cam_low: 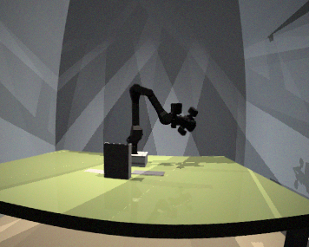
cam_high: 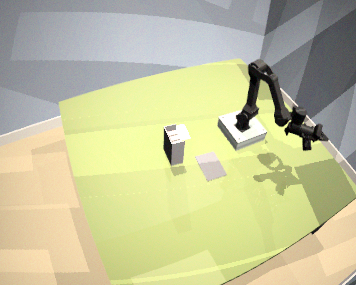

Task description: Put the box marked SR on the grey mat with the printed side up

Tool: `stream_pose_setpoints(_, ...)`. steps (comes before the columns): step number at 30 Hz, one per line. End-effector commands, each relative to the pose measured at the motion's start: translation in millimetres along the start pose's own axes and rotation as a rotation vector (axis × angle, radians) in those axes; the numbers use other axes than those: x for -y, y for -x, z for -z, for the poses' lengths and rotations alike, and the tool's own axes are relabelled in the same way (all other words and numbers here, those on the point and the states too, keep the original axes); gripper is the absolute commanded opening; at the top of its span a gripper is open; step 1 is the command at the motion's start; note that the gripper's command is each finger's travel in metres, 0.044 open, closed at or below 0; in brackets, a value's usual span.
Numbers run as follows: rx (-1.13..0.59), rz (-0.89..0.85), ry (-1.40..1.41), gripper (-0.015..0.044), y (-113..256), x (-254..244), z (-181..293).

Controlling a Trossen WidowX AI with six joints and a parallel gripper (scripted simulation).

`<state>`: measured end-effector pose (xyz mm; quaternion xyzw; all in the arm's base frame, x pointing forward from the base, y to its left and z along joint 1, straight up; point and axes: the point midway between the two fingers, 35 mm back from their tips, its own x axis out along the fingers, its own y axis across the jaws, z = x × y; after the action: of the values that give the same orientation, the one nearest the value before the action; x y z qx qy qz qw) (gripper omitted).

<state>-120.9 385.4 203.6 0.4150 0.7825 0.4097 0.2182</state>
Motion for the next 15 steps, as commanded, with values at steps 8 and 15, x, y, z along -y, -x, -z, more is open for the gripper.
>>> stream_pose_setpoints(8,0.157,-0.054,0.138,0.0,24,-32,-45)
stream_pose_setpoints(15,0.223,-0.065,0.183,0.0,38,-44,-64)
